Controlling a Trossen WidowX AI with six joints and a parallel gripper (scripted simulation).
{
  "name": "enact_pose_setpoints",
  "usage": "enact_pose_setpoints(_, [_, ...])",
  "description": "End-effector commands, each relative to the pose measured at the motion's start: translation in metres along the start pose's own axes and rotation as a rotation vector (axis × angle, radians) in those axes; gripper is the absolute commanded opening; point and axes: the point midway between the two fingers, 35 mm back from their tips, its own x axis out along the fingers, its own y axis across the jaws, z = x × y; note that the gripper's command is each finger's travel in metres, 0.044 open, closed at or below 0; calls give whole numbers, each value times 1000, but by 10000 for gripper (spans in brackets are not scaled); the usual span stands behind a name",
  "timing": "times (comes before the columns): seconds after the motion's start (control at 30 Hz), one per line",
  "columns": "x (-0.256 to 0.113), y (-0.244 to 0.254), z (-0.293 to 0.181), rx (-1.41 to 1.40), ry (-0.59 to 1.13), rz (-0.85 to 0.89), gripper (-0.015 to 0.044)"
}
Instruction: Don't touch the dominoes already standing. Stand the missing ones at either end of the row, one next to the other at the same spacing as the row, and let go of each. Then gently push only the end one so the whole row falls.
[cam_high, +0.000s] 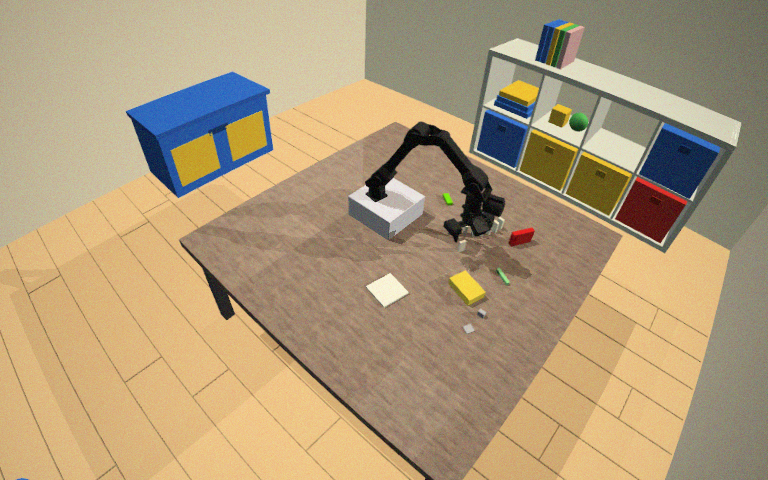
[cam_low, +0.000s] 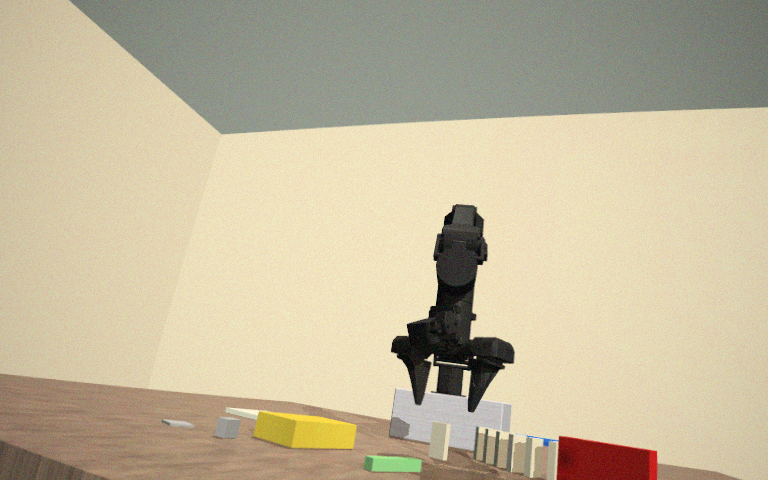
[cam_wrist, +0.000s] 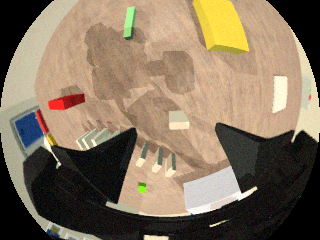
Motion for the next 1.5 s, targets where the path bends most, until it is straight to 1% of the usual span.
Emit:
enact_pose_setpoints(0.0, [30, -6, -6, 6, 18, -18, 440])
enact_pose_setpoints(0.17, [31, -4, -6, 6, 18, -18, 440])
enact_pose_setpoints(0.5, [45, -5, -7, 6, 18, -18, 440])
enact_pose_setpoints(0.9, [45, -5, -7, 6, 18, -18, 125])
enact_pose_setpoints(0.93, [45, -5, -7, 6, 18, -18, 107])
enact_pose_setpoints(1.23, [45, -5, -7, 6, 18, -18, 107])
enact_pose_setpoints(1.3, [34, -3, -5, 5, 18, -18, 107])
enact_pose_setpoints(1.33, [21, -2, -2, 5, 18, -18, 107])
enact_pose_setpoints(1.47, [-49, 1, 1, 2, 20, -16, 107])
